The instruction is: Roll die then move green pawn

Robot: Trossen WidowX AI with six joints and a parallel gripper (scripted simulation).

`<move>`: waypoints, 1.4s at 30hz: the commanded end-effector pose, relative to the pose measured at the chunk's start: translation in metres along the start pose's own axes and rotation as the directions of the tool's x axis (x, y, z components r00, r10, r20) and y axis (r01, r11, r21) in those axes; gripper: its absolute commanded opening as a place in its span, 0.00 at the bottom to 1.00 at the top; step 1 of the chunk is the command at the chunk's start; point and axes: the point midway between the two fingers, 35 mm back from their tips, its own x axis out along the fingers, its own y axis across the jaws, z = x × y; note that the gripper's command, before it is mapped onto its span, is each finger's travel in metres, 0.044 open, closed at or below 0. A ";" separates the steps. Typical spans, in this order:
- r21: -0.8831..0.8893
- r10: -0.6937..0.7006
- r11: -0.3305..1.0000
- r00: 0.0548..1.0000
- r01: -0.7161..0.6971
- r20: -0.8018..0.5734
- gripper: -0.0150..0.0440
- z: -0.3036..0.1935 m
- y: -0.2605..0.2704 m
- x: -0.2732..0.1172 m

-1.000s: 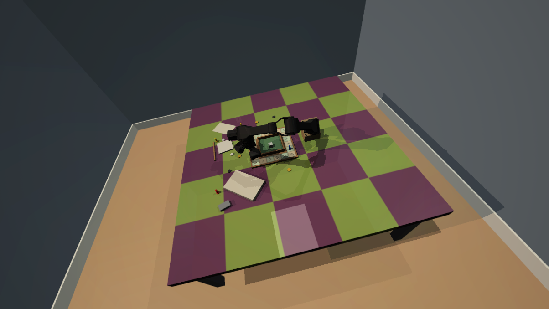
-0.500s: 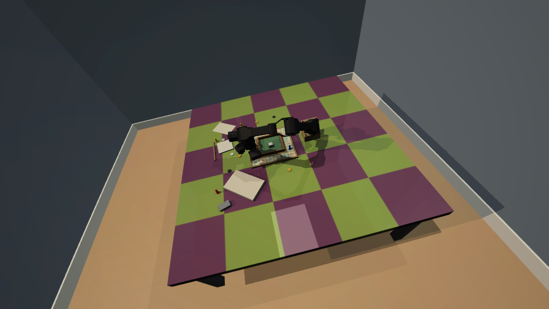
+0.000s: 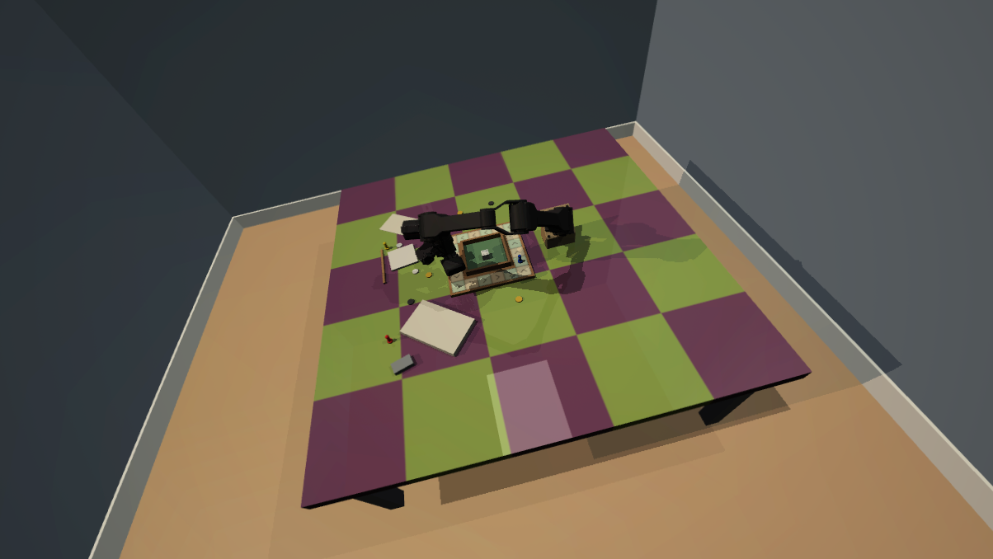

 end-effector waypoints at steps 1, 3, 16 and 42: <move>-0.002 -0.007 1.000 1.000 0.007 -0.001 0.25 0.001 -0.001 -0.022; -0.001 -0.007 1.000 1.000 0.007 -0.001 0.25 0.001 -0.001 -0.033; -0.001 -0.003 1.000 1.000 0.003 -0.002 0.25 -0.006 0.004 -0.092; 0.001 -0.003 1.000 1.000 0.003 -0.004 0.25 -0.055 0.045 -0.058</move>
